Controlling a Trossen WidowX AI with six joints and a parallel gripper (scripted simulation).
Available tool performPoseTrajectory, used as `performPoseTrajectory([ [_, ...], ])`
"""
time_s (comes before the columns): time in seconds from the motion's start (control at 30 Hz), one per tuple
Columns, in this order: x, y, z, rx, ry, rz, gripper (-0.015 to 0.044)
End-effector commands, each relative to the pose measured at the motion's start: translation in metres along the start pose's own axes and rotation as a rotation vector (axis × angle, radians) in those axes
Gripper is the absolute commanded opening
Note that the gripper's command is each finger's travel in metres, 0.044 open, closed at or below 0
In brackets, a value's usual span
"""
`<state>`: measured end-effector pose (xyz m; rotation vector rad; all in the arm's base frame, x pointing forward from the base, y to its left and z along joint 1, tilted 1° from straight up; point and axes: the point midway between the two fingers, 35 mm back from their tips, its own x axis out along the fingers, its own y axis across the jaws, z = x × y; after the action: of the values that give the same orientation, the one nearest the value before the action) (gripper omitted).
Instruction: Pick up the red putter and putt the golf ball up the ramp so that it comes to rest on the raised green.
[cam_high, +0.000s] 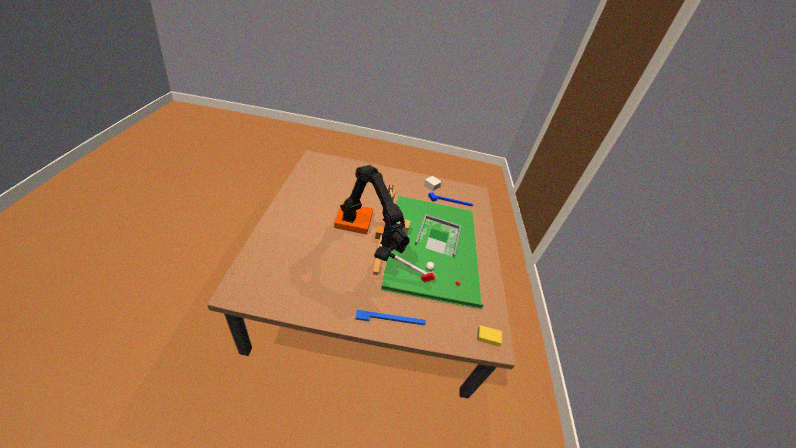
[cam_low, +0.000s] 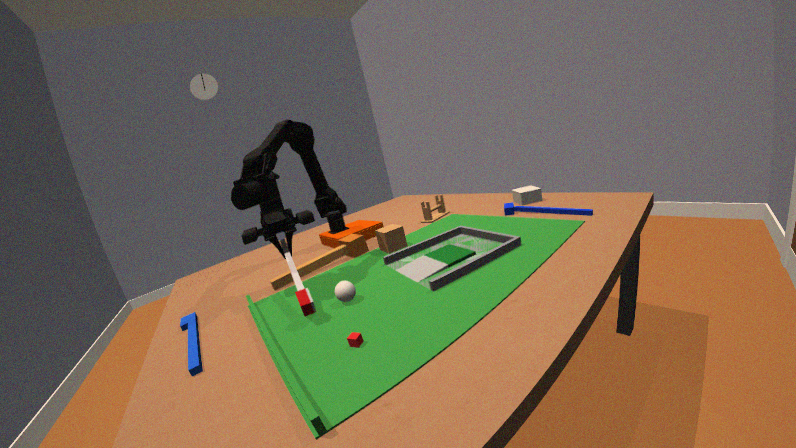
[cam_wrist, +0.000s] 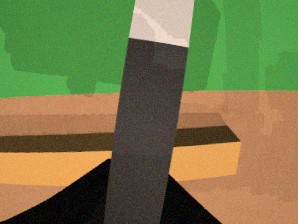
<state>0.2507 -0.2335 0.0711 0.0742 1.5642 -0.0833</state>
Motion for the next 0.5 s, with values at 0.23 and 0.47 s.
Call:
performPoseTrajectory([
  [0.23,-0.001,0.126,0.001,-0.012,-0.004,0.009,0.0],
  [0.47,-0.009,0.133,0.0,-0.013,-0.005,0.01,0.0],
])
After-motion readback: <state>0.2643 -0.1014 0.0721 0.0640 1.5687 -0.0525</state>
